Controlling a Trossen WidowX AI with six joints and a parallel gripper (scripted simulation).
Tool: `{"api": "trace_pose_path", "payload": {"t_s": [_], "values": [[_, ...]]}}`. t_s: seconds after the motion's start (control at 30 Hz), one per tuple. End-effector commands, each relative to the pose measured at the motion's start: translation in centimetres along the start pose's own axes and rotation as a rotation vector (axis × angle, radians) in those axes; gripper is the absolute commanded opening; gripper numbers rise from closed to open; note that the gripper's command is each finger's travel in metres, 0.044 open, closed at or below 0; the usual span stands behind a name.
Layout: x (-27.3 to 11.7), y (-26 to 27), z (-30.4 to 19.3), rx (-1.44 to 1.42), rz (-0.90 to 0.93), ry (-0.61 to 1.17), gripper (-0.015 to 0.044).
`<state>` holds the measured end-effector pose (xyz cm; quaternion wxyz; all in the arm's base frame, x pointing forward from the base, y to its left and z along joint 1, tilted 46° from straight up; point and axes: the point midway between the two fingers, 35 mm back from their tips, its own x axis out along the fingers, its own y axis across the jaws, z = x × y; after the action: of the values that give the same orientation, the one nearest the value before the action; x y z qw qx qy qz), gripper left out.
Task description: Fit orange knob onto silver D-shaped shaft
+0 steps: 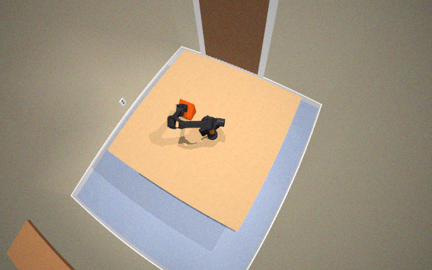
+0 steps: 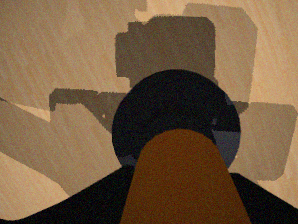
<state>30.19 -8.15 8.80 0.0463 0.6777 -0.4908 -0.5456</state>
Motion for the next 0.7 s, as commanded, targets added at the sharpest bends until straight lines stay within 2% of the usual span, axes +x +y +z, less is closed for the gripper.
{"api": "trace_pose_path", "payload": {"t_s": [0.0,0.67], "values": [[0.12,-0.02,-0.03,-0.020,0.000,0.006,0.0000],[0.25,0.16,-0.20,-0.020,0.000,0.006,0.0000]]}}
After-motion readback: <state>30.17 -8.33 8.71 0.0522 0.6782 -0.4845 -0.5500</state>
